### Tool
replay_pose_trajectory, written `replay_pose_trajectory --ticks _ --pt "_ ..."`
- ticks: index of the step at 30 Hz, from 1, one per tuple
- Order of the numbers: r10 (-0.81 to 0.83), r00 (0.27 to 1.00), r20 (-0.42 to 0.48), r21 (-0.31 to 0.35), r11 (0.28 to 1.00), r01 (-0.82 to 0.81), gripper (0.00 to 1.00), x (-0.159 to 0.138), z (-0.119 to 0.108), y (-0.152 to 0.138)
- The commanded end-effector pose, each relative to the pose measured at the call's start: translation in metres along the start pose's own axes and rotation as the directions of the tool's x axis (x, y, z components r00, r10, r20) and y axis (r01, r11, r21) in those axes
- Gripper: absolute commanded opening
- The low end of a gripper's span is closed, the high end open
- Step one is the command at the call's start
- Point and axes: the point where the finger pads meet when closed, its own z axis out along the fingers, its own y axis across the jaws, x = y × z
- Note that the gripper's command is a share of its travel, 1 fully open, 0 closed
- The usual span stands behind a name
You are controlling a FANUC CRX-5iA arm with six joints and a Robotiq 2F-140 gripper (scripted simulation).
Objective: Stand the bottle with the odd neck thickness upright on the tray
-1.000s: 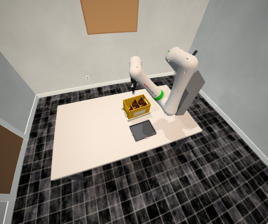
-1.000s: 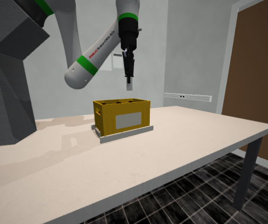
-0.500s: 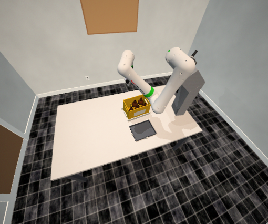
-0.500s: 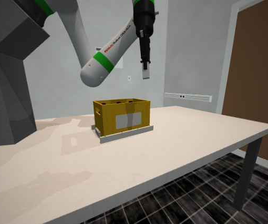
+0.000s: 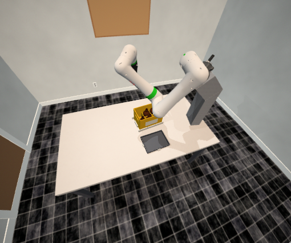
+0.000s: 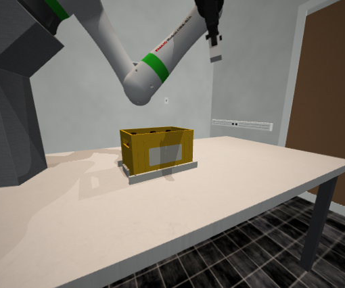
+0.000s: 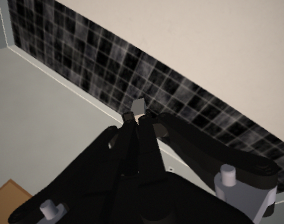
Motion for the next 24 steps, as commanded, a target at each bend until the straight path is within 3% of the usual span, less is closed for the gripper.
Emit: replay_pose_trajectory --ticks 1,6,7,21,23,24 --pt "0.016 1.0 0.007 0.069 0.997 -0.017 0.1 -0.026 -0.018 -0.029" --pt "0.028 1.0 0.011 0.114 0.993 -0.029 0.1 -0.041 -0.032 -0.049" --pt "0.039 0.999 0.013 0.157 0.987 -0.041 0.1 -0.055 -0.047 -0.068" --pt "0.094 0.995 0.016 0.35 0.932 -0.094 0.1 -0.101 -0.133 -0.158" --pt "0.094 0.995 0.016 0.35 0.932 -0.094 0.1 -0.101 -0.133 -0.158" --pt "0.106 0.994 0.015 0.388 0.916 -0.104 0.1 -0.108 -0.154 -0.176"
